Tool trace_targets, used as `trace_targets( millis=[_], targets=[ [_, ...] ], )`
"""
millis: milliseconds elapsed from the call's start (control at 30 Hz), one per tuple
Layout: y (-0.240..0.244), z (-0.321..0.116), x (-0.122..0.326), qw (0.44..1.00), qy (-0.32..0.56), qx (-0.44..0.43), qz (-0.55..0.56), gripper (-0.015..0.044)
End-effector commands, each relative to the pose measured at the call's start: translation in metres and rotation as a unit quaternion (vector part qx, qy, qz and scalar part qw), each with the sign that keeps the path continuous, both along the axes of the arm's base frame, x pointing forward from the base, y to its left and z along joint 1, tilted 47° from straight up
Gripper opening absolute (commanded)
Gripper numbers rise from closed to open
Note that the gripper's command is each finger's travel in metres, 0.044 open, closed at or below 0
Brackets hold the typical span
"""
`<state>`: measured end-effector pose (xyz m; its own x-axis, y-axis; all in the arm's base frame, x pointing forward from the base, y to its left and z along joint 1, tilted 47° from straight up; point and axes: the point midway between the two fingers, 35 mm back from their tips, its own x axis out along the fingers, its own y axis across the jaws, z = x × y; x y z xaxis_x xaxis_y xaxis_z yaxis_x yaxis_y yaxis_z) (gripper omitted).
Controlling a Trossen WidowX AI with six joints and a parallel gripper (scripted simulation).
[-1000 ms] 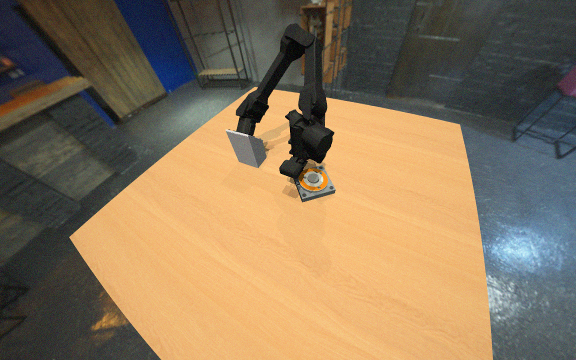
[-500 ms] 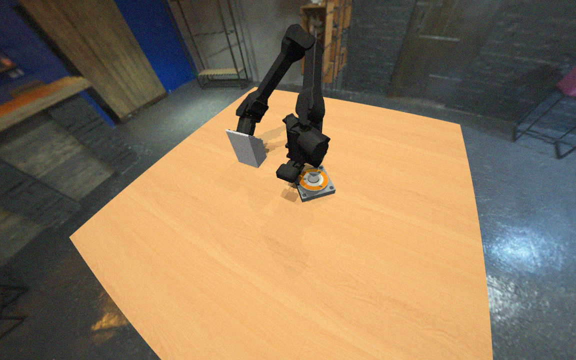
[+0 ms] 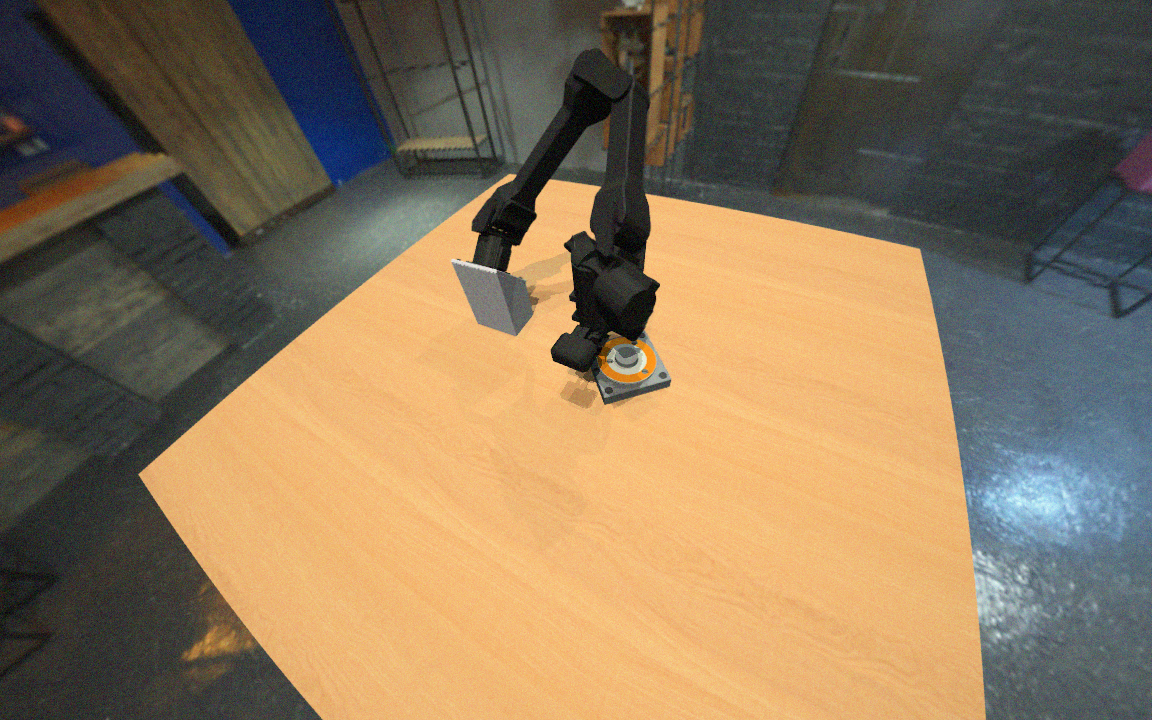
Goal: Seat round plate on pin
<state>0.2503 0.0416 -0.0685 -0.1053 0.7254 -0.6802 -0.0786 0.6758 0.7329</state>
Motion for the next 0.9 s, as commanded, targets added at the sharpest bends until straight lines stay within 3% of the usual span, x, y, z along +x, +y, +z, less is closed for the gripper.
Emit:
trace_targets(
  millis=[0,433,867],
  targets=[
    [-0.003,-0.002,0.005,1.0,-0.006,-0.003,0.002,0.0],
    [-0.038,0.031,0.004,1.0,-0.006,-0.004,0.002,0.0],
    [-0.033,0.026,0.002,1.0,-0.001,-0.001,-0.002,0.0]
  ],
)
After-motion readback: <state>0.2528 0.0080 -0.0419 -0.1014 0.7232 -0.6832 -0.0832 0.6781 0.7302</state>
